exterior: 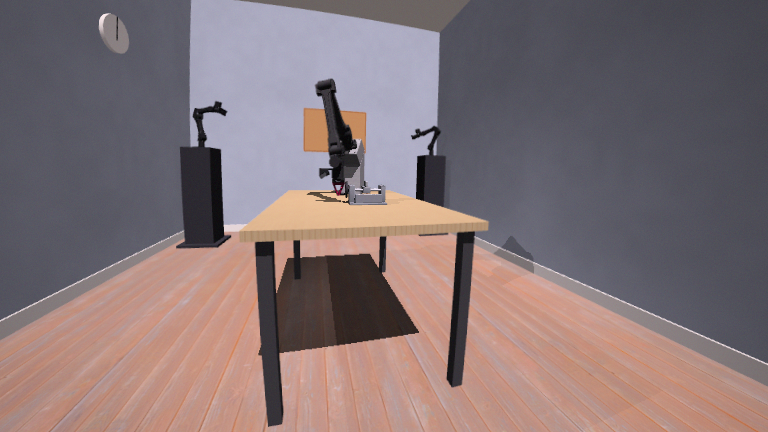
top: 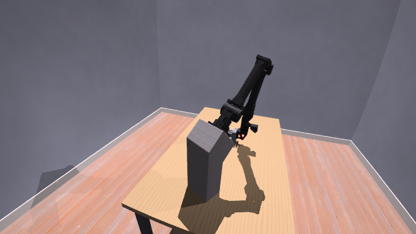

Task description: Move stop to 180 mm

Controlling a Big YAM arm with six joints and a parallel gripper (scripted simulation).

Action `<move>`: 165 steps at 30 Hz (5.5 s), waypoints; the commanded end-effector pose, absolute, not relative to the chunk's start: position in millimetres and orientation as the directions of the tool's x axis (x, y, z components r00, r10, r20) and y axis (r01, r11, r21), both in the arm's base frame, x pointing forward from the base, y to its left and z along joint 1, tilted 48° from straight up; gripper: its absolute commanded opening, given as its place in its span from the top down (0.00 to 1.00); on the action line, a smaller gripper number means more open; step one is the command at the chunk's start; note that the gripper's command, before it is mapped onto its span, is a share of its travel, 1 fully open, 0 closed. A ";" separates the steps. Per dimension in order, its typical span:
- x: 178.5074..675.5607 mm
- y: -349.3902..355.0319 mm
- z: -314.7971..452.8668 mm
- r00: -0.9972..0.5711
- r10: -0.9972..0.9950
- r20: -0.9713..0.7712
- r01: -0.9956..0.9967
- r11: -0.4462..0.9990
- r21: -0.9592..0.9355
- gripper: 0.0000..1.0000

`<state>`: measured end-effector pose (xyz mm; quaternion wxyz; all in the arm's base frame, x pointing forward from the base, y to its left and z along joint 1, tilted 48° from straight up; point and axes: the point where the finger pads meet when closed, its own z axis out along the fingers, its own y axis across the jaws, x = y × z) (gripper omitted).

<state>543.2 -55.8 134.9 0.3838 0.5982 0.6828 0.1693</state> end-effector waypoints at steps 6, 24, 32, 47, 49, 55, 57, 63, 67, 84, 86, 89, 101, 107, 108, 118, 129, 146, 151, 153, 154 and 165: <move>519.2 -65.7 136.9 0.026 0.944 -0.330 0.699 0.219 0.681 0.94; 498.4 -53.9 150.7 0.024 0.947 -0.320 0.696 0.213 0.686 0.94; 497.8 -45.5 157.8 0.013 0.948 -0.319 0.693 0.222 0.686 0.94; 500.4 -39.6 181.6 0.017 0.948 -0.319 0.683 0.222 0.696 0.94; 504.1 -38.6 190.1 0.020 0.948 -0.319 0.675 0.222 0.703 0.94; 505.2 -36.0 199.0 0.021 0.948 -0.318 0.673 0.222 0.705 0.94; 505.4 -35.2 201.6 0.021 0.948 -0.318 0.673 0.222 0.706 0.94; 503.6 -34.6 199.3 0.017 0.947 -0.320 0.678 0.224 0.700 0.94; 507.1 -33.7 206.4 0.021 0.948 -0.319 0.672 0.222 0.706 0.94; 510.4 -30.4 216.6 0.021 0.948 -0.318 0.671 0.223 0.707 0.94; 510.7 -29.9 218.1 0.021 0.948 -0.318 0.671 0.222 0.708 0.94; 511.4 -28.9 220.8 0.019 0.948 -0.319 0.670 0.224 0.707 0.94; 516.9 -28.1 226.1 0.021 0.947 -0.320 0.654 0.230 0.721 0.94; 518.6 -28.4 225.0 0.019 0.947 -0.322 0.653 0.233 0.721 0.94; 518.8 -28.4 224.8 0.018 0.946 -0.322 0.653 0.233 0.721 0.94; 519.0 -28.4 224.6 0.018 0.946 -0.323 0.653 0.234 0.721 0.94; 519.1 -28.4 224.6 0.018 0.946 -0.323 0.653 0.234 0.721 0.94; 519.1 -28.4 224.6 0.018 0.946 -0.323 0.653 0.234 0.721 0.94; 519.1 -28.4 224.6 0.018 0.946 -0.323 0.653 0.234 0.721 0.94; 519.1 -28.4 224.6 0.018 0.946 -0.323 0.653 0.234 0.721 0.94; 519.1 -28.4 224.6 0.018 0.946 -0.323 0.653 0.234 0.721 0.94; 519.1 -28.4 224.6 0.018 0.946 -0.323 0.653 0.234 0.721 0.94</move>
